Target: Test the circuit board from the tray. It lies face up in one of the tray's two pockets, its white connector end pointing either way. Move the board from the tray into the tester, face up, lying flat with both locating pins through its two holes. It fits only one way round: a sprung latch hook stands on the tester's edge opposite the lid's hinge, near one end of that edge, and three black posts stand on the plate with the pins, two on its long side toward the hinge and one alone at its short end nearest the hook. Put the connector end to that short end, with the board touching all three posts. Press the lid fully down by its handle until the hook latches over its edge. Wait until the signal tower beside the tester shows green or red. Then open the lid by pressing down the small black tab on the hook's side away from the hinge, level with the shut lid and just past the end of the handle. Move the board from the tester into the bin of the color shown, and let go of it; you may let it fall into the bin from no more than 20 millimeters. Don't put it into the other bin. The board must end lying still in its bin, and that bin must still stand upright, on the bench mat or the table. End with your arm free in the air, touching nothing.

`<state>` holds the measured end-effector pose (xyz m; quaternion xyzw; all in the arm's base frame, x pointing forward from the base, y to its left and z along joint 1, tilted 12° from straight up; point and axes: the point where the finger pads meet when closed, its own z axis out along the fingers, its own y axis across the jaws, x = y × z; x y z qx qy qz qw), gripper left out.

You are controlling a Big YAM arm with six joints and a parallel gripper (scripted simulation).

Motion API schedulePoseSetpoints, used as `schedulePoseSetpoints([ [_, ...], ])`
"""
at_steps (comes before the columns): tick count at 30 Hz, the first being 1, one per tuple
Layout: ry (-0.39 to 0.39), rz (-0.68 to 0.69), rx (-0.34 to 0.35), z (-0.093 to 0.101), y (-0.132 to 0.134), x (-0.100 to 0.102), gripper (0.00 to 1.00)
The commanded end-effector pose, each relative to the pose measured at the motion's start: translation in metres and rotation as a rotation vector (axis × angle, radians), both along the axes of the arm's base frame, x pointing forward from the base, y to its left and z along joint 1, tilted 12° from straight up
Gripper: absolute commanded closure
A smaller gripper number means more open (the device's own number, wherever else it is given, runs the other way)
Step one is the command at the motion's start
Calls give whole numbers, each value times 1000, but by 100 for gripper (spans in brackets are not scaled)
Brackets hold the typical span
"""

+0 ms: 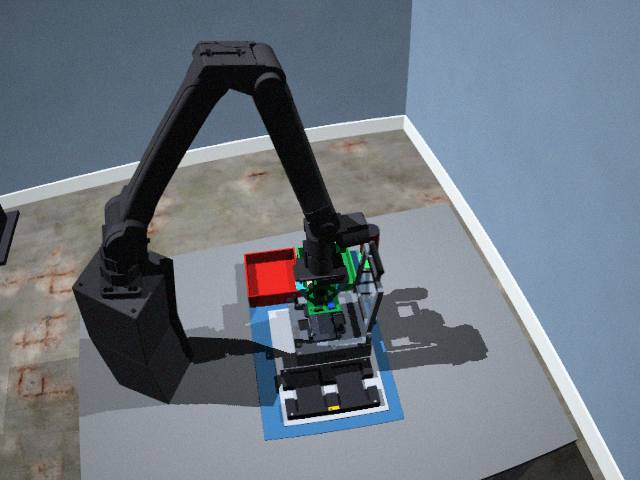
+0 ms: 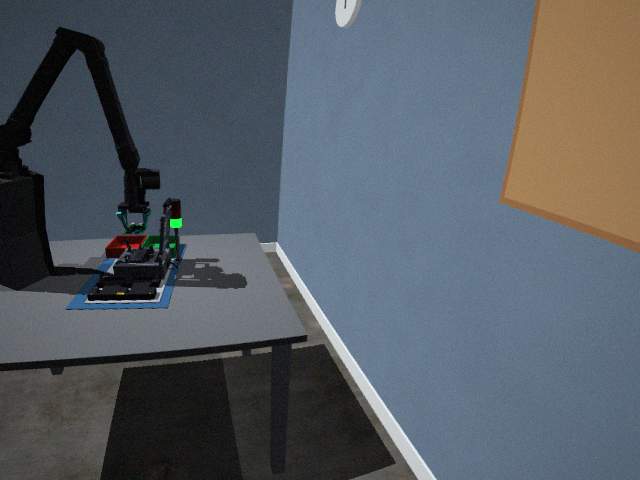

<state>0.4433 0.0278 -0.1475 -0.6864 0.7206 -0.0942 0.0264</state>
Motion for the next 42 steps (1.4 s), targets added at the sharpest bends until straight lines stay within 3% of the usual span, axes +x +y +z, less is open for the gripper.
schedulePoseSetpoints([
  [1,-47,3,6,18,6,14,28],
  [24,-55,4,8,19,11,20,28],
  [27,-22,4,4,3,14,14,28],
  [42,-13,4,3,-20,73,31,28],
])
